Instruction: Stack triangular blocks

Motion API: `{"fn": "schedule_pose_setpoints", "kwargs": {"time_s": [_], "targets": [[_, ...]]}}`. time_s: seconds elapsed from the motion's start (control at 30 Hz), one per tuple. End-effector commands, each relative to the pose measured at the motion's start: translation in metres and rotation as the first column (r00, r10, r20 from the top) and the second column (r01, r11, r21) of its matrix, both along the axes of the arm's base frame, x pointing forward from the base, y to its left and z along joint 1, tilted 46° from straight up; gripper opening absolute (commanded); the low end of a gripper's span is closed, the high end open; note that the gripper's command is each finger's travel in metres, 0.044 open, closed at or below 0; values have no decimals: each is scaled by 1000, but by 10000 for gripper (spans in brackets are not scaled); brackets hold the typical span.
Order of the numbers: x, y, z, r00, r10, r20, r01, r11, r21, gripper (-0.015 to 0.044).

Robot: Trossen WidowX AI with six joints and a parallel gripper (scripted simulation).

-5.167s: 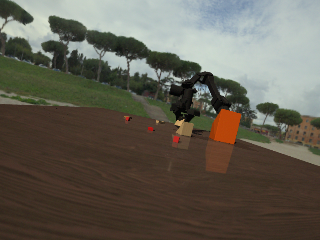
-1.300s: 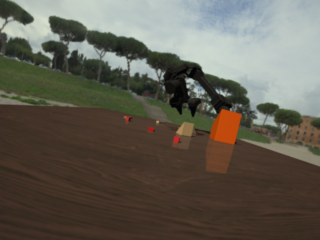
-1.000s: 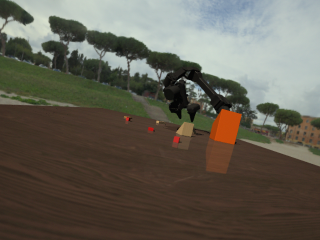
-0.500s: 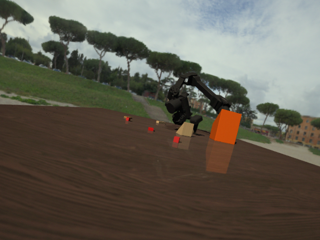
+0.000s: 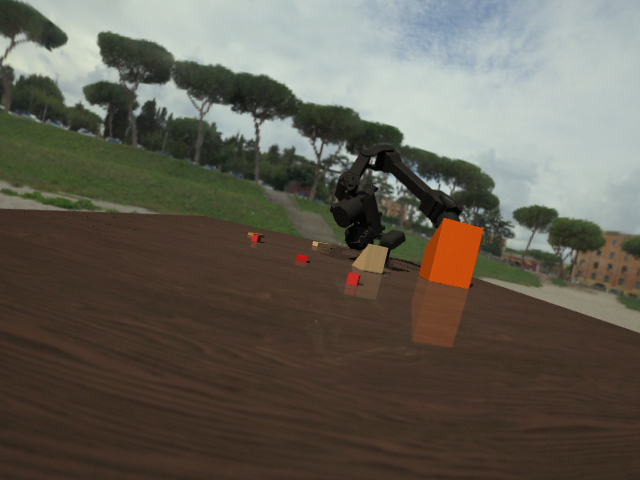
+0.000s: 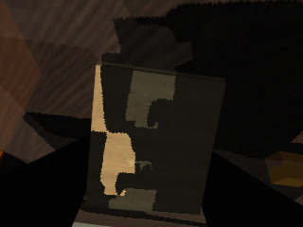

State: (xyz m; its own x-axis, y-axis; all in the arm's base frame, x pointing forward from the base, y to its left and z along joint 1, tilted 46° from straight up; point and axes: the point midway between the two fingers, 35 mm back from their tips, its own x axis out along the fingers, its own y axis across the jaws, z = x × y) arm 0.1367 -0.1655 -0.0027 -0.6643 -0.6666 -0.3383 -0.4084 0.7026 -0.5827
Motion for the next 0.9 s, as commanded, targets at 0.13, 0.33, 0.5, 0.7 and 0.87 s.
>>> {"fn": "schedule_pose_setpoints", "kwargs": {"time_s": [0.13,0.33,0.5,0.7,0.87], "targets": [[0,0,0,1000,-1,1,1,1000,0,85],[7,14,13,1000,23,-10,-23,1000,19,0],[13,31,29,998,51,-25,-50,998,38,0],[17,52,50,995,83,-47,-81,995,57,0],[17,69,67,992,108,-66,-104,992,69,0]]}}
